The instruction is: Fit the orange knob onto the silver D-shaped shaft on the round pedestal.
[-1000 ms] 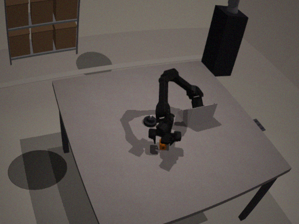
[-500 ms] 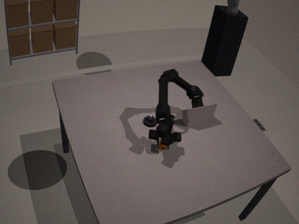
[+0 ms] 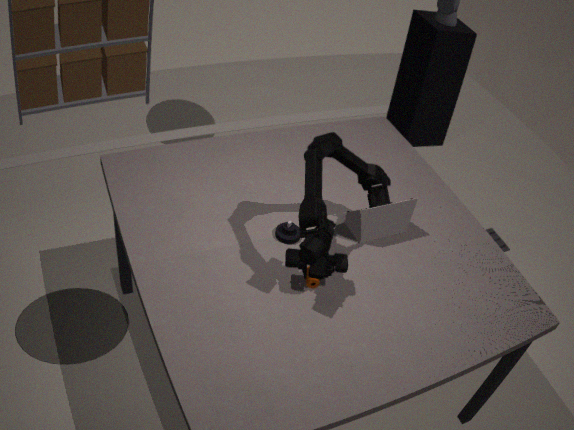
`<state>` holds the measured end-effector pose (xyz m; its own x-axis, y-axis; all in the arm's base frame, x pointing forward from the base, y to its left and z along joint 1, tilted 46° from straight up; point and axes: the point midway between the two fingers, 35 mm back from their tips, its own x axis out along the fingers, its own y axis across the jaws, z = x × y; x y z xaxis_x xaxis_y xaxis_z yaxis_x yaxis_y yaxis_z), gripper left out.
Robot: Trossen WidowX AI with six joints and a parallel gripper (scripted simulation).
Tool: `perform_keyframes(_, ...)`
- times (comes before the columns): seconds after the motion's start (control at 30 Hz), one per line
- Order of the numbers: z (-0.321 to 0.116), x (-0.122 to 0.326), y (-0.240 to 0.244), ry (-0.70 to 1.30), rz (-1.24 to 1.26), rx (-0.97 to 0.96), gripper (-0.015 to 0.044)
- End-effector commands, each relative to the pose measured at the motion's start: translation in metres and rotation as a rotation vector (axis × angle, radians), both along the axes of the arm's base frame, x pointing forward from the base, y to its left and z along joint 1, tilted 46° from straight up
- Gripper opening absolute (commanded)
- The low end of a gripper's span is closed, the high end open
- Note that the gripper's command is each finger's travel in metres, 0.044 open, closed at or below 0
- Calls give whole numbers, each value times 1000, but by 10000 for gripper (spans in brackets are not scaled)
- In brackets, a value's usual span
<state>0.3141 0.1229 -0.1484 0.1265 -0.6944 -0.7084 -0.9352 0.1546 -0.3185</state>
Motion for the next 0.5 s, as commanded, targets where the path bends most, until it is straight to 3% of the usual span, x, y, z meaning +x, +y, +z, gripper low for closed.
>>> perform_keyframes(0.0,0,0,0,2,6,-3,181)
perform_keyframes(0.47,10,-2,10,-31,-28,4,181)
